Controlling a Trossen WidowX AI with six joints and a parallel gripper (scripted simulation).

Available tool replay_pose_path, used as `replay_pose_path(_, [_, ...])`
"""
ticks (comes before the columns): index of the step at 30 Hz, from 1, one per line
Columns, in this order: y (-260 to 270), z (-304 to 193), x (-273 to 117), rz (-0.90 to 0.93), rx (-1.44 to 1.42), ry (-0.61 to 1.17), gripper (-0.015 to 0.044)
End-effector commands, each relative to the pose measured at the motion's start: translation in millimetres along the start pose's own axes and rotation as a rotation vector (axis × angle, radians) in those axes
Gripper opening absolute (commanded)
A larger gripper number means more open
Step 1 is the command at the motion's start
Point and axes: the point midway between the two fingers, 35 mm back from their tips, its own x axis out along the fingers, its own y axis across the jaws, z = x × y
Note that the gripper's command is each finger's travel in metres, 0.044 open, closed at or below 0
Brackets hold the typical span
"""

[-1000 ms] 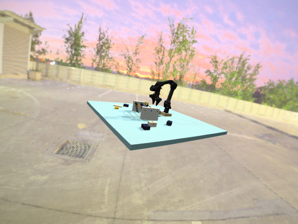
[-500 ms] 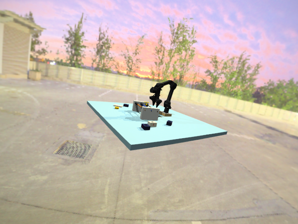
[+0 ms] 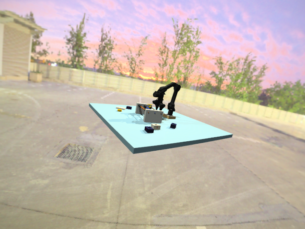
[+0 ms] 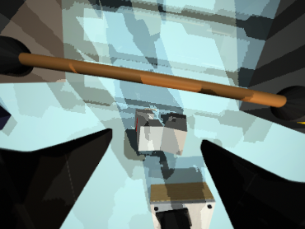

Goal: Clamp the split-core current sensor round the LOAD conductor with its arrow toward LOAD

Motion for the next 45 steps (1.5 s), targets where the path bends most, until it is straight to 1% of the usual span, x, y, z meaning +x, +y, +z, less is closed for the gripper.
replay_pose_path(1, [0, -3, 10, 0.000, 0.004, 0.018, 0.0440])
replay_pose_path(10, [0, -5, 24, 0.000, 0.004, 0.018, 0.0440])
replay_pose_path(15, [0, -5, 25, 0.000, 0.004, 0.018, 0.0440])
replay_pose_path(19, [-1, -2, 21, -0.001, 0.000, 0.004, 0.0335])
replay_pose_path(34, [-1, -2, 21, -0.001, 0.000, 0.004, 0.0235])
replay_pose_path(38, [0, 0, 14, -0.001, 0.000, 0.005, 0.0130])
replay_pose_path(43, [1, 4, -7, -0.001, 0.001, 0.007, 0.0000])
replay_pose_path(45, [2, 5, -16, -0.001, 0.001, 0.008, 0.0000])
